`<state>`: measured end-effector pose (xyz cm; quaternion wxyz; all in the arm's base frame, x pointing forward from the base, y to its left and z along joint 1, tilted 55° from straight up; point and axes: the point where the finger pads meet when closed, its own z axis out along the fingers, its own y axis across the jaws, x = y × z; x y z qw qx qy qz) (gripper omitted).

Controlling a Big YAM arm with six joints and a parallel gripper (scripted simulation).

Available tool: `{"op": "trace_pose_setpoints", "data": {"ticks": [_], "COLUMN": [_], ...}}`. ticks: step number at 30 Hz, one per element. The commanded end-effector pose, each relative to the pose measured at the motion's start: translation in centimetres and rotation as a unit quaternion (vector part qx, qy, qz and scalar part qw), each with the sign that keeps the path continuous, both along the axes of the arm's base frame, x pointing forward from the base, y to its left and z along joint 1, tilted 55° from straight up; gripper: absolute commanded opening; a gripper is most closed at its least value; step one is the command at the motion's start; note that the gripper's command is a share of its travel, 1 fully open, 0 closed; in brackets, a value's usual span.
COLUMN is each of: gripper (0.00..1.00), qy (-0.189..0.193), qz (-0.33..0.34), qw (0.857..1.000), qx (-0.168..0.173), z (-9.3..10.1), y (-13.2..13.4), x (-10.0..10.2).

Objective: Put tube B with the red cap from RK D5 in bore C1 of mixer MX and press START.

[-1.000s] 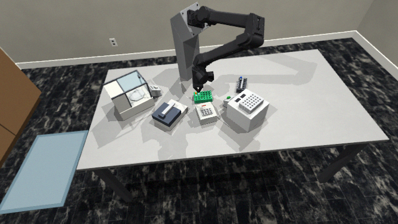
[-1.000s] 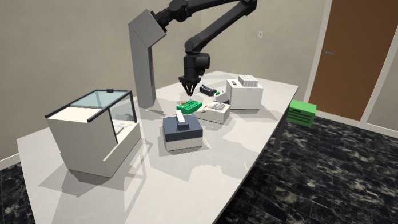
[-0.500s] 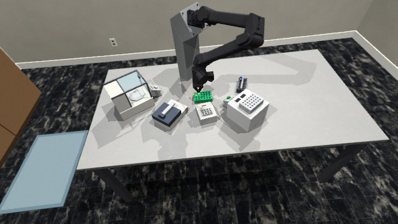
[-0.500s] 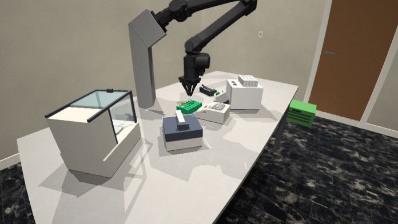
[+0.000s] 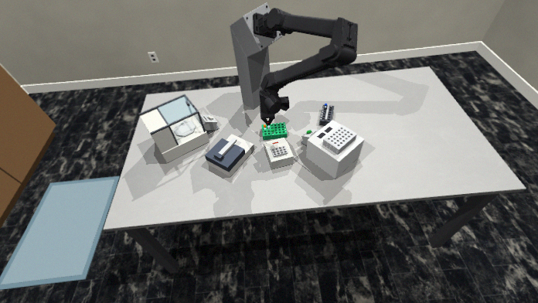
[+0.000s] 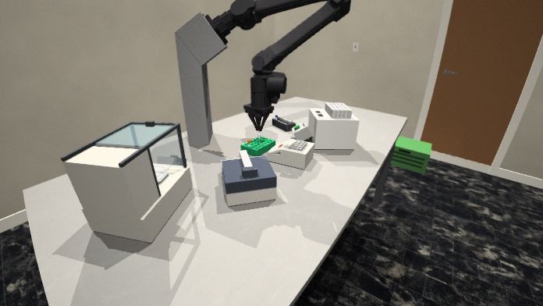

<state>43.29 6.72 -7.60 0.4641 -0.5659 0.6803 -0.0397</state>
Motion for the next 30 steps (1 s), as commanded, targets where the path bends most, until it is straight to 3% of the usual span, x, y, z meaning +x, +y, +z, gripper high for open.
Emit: {"op": "trace_pose_setpoints", "data": {"ticks": [1, 13, 30], "gripper": [0.09, 0.09, 0.09], "qy": [0.016, 0.011, 0.011], "qz": [-0.007, -0.004, -0.004], "qw": [1.000, 1.000, 1.000], "qx": [-0.002, -0.002, -0.001], "z": [-0.4, 0.0, 1.4], "y": [-0.9, -1.0, -2.0], "x": [-2.0, -2.0, -3.7]}}
